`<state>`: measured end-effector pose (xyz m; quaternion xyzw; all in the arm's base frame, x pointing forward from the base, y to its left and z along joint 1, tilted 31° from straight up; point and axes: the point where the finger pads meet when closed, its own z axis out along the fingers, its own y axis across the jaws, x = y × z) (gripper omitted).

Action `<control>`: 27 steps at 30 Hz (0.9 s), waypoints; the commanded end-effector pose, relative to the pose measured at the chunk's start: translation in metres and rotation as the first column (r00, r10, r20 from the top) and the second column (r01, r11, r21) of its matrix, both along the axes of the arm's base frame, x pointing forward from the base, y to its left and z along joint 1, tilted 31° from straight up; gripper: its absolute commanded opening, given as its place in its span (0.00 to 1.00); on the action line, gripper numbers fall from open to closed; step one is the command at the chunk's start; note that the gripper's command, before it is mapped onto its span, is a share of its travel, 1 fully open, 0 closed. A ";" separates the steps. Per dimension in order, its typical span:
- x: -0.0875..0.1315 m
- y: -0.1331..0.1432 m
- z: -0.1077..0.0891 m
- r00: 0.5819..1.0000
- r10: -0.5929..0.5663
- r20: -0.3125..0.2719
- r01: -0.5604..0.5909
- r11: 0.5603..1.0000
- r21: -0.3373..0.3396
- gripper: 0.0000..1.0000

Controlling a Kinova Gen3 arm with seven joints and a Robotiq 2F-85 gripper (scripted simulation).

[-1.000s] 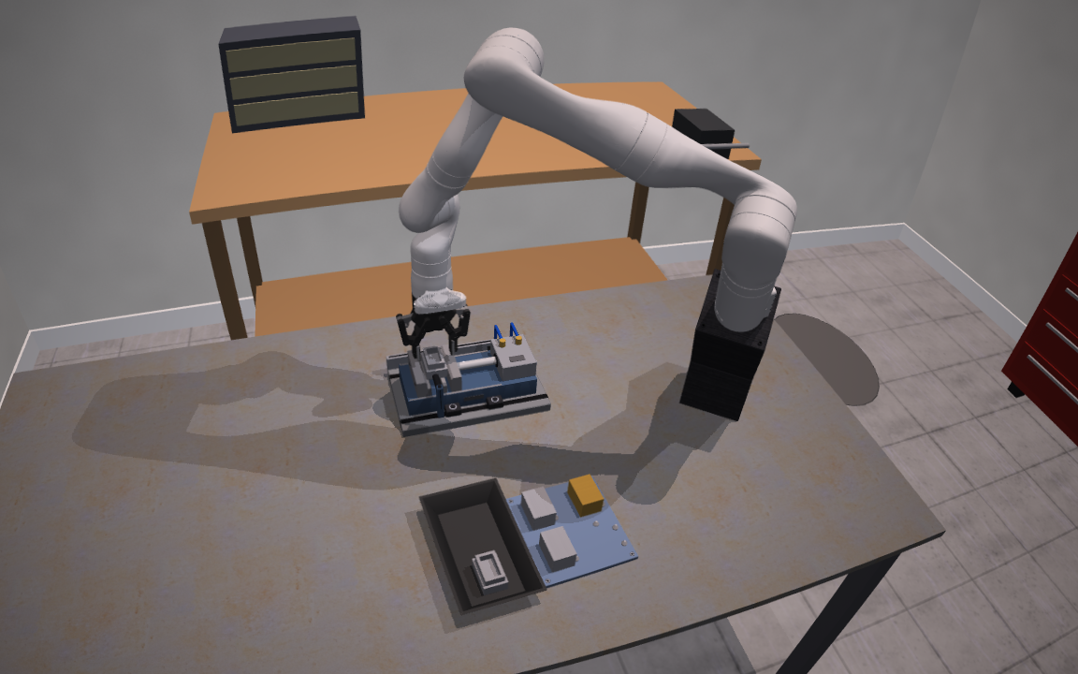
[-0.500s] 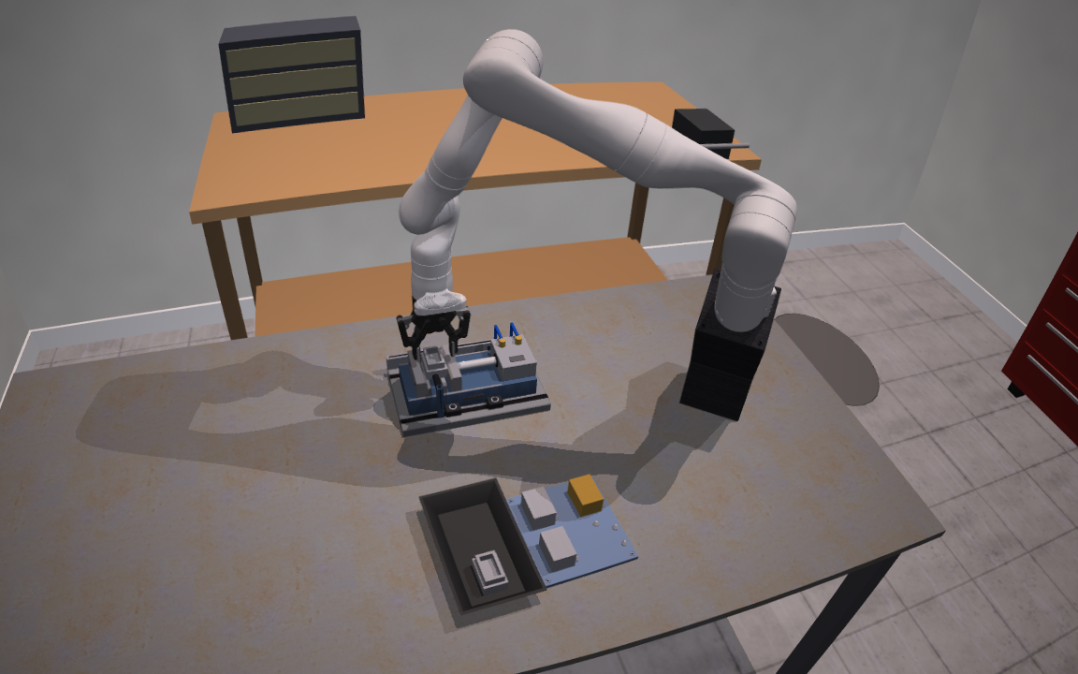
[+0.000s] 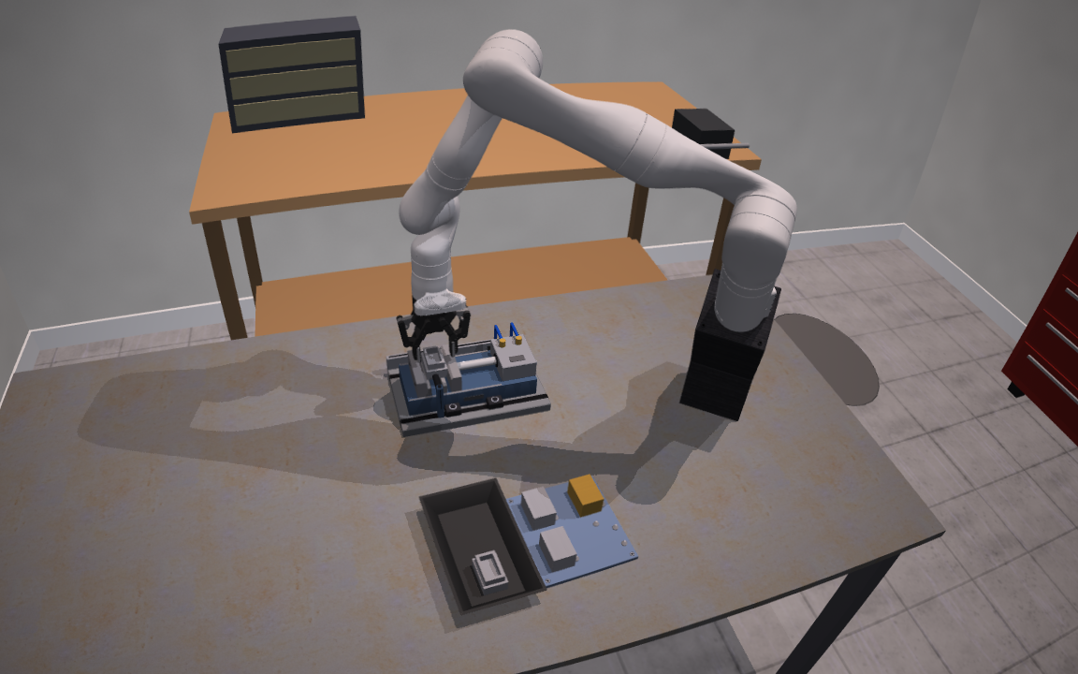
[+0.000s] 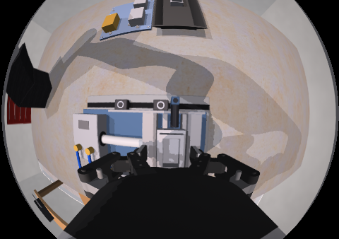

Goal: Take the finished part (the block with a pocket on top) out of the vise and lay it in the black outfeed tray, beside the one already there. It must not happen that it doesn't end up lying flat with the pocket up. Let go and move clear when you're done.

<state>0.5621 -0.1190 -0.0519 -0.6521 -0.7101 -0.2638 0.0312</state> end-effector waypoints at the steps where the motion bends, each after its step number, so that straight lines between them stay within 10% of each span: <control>1: 0.003 0.001 0.001 1.000 -0.003 0.005 0.003 1.000 -0.001 0.67; 22: 0.003 0.001 0.001 1.000 -0.003 0.005 0.003 1.000 -0.001 0.67; 23: 0.003 0.001 0.001 1.000 -0.003 0.005 0.003 1.000 -0.001 0.00; 27: 0.003 0.001 0.001 1.000 -0.003 0.005 0.003 1.000 -0.001 0.00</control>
